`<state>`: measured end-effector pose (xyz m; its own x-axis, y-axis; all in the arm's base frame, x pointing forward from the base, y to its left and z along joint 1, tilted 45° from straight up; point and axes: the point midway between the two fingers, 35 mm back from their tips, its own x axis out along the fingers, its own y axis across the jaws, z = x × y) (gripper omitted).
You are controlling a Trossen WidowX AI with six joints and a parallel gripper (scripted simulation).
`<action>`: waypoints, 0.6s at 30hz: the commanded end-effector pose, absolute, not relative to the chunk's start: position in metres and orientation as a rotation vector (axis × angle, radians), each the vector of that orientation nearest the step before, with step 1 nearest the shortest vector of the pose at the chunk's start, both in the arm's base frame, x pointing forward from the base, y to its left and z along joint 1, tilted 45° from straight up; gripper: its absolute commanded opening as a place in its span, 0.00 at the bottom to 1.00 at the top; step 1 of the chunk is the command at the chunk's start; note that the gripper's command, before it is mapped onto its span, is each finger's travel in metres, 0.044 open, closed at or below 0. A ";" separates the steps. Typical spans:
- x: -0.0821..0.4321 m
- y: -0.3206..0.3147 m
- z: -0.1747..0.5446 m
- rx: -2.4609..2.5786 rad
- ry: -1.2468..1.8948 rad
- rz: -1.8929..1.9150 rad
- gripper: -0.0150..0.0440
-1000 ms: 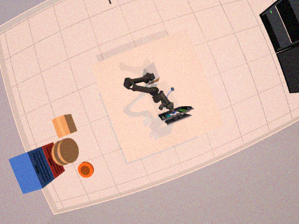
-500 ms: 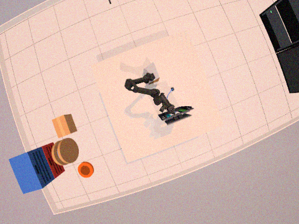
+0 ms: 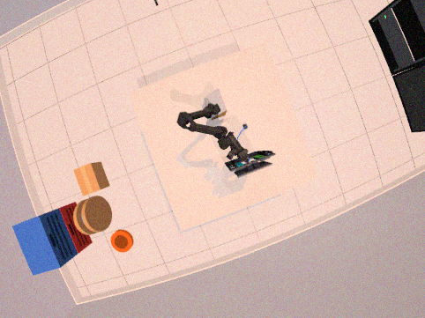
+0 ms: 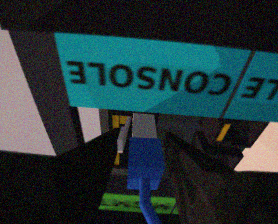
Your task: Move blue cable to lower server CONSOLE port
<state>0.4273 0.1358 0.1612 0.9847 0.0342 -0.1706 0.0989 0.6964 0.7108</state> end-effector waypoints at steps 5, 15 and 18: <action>0.427 0.136 0.161 0.801 0.176 -0.037 0.44; 0.427 0.136 0.161 0.801 0.176 -0.037 0.33; 0.427 0.136 0.161 0.801 0.176 -0.037 0.30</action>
<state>0.4272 0.1361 0.1613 0.9847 0.0358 -0.1705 0.0978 0.6964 0.7110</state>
